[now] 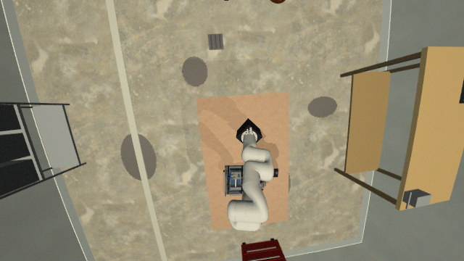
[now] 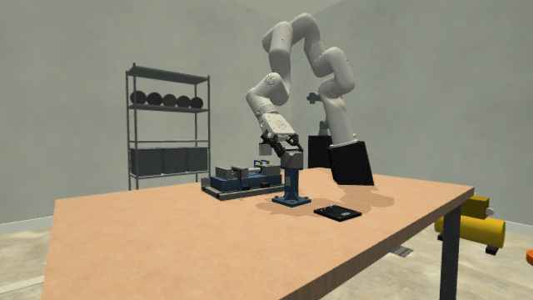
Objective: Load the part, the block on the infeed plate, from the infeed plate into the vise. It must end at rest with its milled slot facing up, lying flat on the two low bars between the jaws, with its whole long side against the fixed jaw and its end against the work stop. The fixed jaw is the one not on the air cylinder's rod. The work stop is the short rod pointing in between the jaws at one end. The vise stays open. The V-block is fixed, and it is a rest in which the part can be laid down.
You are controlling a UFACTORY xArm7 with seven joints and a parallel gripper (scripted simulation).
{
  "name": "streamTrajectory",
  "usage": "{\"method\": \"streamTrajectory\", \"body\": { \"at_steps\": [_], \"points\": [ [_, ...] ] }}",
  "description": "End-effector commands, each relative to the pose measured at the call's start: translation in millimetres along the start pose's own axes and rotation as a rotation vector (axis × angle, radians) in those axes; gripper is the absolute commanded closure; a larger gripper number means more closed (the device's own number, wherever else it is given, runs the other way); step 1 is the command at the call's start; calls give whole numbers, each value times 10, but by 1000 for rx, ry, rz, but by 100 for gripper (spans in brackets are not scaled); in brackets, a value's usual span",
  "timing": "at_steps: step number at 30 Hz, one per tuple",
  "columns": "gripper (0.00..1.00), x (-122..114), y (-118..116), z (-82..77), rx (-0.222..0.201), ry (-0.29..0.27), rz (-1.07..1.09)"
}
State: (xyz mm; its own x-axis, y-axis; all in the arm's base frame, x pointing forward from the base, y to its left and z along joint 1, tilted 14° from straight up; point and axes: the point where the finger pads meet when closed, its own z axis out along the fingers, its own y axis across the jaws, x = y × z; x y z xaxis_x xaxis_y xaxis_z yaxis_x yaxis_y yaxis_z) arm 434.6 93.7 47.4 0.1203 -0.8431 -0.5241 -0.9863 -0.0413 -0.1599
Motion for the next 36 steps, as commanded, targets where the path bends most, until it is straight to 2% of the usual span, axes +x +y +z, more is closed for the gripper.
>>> {"method": "streamTrajectory", "body": {
  "at_steps": [1, 12, 36],
  "points": [
    [11, -12, -12, -6, 2, 18, -3],
    [11, -18, -12, -6, 2, 70, -3],
    [11, -34, -12, -4, 2, 222, -2]
  ]
}}
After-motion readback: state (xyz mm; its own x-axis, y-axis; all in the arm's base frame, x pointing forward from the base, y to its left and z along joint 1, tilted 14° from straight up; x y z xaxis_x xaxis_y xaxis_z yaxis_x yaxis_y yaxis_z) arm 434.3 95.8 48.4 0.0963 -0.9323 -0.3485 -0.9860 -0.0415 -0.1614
